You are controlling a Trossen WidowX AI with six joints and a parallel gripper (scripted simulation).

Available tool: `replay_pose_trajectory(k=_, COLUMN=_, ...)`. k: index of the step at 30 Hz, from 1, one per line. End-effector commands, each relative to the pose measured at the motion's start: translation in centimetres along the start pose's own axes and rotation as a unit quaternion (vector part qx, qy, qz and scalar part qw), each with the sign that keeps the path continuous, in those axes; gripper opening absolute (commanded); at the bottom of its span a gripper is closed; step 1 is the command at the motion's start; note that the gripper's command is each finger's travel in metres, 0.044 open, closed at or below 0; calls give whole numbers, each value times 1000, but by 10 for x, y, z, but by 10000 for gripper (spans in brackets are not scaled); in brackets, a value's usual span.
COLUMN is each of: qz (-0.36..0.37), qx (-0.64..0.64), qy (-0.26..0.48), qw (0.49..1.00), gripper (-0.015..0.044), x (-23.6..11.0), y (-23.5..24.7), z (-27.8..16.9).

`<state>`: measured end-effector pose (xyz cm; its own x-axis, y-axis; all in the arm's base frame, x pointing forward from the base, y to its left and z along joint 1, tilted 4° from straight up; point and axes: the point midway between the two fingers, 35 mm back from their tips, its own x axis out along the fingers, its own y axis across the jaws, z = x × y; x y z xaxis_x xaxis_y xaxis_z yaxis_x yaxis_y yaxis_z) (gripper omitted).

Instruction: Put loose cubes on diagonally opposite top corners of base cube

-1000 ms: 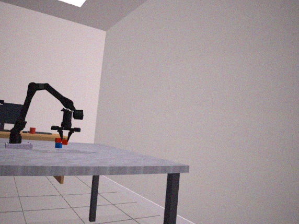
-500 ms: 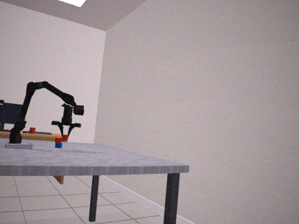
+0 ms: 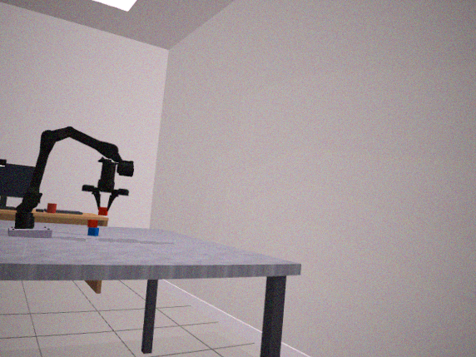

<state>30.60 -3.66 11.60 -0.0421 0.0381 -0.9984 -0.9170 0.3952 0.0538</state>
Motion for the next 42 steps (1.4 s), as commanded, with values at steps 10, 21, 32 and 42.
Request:
replay_pose_trajectory(k=10, qz=-7, qx=97, qy=-1, qw=995, gripper=105, x=-9, y=3, z=6)
replay_pose_trajectory(k=21, qz=-7, qx=265, qy=-2, qw=964, gripper=105, x=-8, y=7, z=18)
replay_pose_trajectory(k=32, qz=-6, qx=424, qy=-4, qw=905, gripper=105, x=-6, y=11, z=30)
replay_pose_trajectory(k=42, qz=-5, qx=559, qy=-5, qw=829, gripper=105, x=-5, y=16, z=41)
